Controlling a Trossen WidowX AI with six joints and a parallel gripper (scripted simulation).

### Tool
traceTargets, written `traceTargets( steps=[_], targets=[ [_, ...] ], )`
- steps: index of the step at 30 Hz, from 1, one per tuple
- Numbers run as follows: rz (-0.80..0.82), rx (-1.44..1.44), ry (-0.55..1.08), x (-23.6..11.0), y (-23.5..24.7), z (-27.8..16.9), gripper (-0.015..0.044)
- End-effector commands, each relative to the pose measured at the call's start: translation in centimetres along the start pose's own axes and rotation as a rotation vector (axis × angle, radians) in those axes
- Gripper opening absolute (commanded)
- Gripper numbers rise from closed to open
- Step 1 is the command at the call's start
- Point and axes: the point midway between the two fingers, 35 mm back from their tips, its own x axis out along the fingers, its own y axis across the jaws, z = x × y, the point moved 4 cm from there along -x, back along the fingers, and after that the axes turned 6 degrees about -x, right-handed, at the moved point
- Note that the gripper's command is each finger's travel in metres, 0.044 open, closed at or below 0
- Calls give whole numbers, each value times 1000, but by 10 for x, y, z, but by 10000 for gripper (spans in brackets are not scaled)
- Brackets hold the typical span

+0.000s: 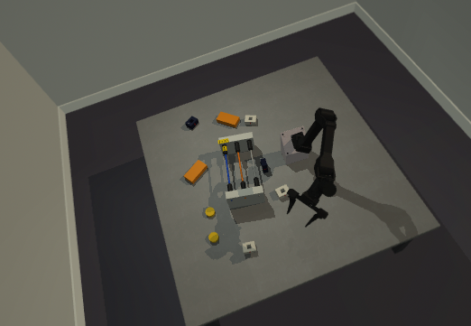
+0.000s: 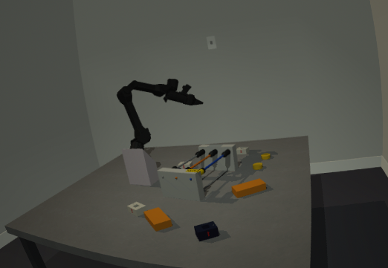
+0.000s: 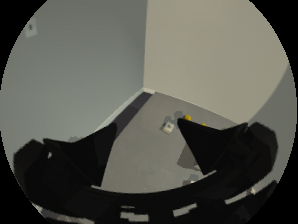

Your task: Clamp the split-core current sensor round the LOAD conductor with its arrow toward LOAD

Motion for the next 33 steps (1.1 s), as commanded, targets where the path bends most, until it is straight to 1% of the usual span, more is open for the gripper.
traceTargets(
  steps=[1,5,9,13,17,23,25,28,33],
  targets=[
    [-127,-145,-45,22,-41,-10,440],
    [-251,-272,-72,34,-87,-16,440],
    [-380,-393,-84,36,-137,-20,440],
    [-512,-508,-81,27,-189,-23,440],
    [-641,-610,-67,7,-237,-25,440],
    [-666,-625,-53,3,-247,-26,440],
    [-681,-606,23,8,-264,-31,440],
    [-708,-543,192,16,-304,-44,440],
    [-734,-381,440,13,-371,-71,440]
  ],
)
